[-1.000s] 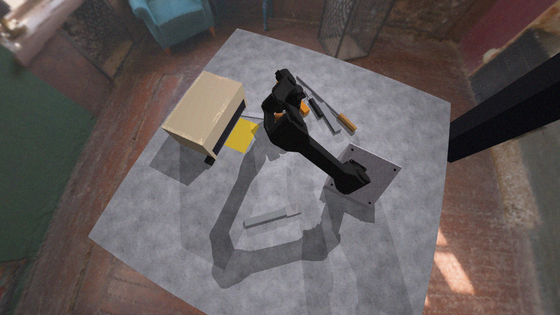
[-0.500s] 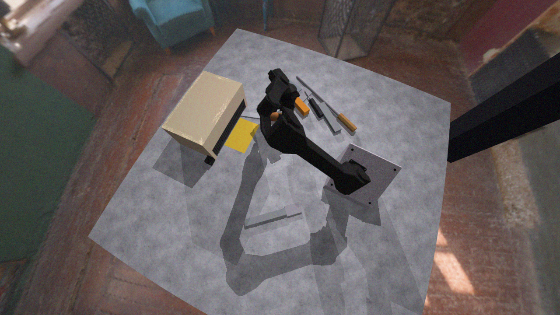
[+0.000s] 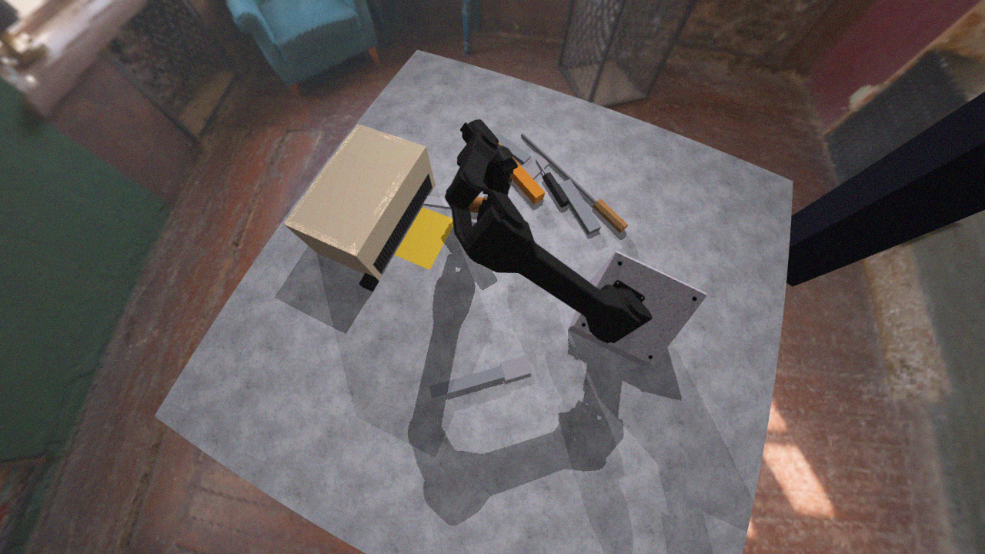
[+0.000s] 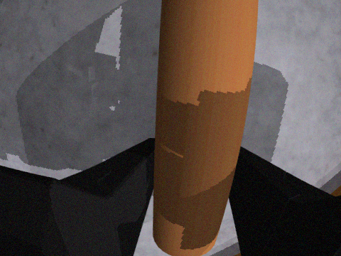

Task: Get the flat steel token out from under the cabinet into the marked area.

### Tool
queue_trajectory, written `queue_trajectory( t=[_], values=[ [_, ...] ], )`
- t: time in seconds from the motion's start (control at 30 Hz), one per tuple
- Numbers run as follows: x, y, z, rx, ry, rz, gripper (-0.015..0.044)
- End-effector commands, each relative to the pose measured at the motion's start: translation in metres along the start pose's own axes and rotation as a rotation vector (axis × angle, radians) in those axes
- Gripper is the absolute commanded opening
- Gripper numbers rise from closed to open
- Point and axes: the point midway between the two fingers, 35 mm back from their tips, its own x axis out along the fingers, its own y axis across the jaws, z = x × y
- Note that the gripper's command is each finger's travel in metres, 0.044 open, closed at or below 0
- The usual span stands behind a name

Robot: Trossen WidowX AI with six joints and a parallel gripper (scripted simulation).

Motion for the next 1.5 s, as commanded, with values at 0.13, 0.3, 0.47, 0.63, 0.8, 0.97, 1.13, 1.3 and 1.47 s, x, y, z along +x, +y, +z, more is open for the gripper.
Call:
queue_trajectory(
  t=[0.13, 0.3, 0.47, 0.63, 0.8, 0.97, 1.13, 1.3, 1.47],
  values=[
    [0.000, -0.001, 0.012, 0.001, 0.000, -0.002, 0.0000],
    [0.000, -0.001, 0.018, 0.000, 0.000, -0.002, 0.0000],
    [0.000, -0.001, 0.024, 0.000, 0.000, -0.002, 0.0000],
    [0.000, -0.001, 0.030, 0.000, 0.000, -0.001, 0.0000],
    [0.000, 0.000, 0.036, 0.000, 0.000, -0.001, 0.0000],
    [0.000, 0.000, 0.041, -0.001, -0.001, -0.001, 0.0000],
    [-0.001, 0.000, 0.046, -0.001, -0.001, -0.001, 0.0000],
    [0.000, 0.004, 0.046, -0.001, -0.001, -0.001, 0.0000],
    [0.001, 0.009, 0.046, 0.000, -0.001, 0.000, 0.0000]
  ],
)
